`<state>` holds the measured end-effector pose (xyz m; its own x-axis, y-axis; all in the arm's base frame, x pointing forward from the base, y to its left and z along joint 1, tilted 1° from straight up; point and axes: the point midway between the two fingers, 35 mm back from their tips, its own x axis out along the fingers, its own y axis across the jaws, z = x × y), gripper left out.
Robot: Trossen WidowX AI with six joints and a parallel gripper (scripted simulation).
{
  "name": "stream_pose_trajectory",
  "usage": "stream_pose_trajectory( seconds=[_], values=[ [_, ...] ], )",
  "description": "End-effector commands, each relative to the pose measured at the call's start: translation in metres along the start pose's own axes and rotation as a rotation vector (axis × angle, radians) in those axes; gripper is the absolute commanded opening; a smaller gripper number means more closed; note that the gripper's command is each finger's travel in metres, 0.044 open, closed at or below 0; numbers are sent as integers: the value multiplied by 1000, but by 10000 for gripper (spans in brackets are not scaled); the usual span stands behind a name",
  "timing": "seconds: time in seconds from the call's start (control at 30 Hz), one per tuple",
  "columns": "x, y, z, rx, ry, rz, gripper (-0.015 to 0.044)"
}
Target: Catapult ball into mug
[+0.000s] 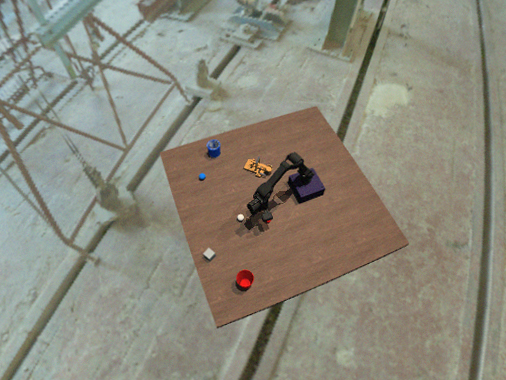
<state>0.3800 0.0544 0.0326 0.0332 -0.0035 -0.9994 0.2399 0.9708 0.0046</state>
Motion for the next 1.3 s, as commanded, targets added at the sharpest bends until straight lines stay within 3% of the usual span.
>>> stream_pose_trajectory(
  seconds=[0.0, 1.23, 1.27],
  values=[
    [11, 30, -27, -49, 13, -1, 300],
    [66, 32, -32, -55, 14, -1, 300],
    [66, 32, -32, -55, 14, -1, 274]
  ],
)
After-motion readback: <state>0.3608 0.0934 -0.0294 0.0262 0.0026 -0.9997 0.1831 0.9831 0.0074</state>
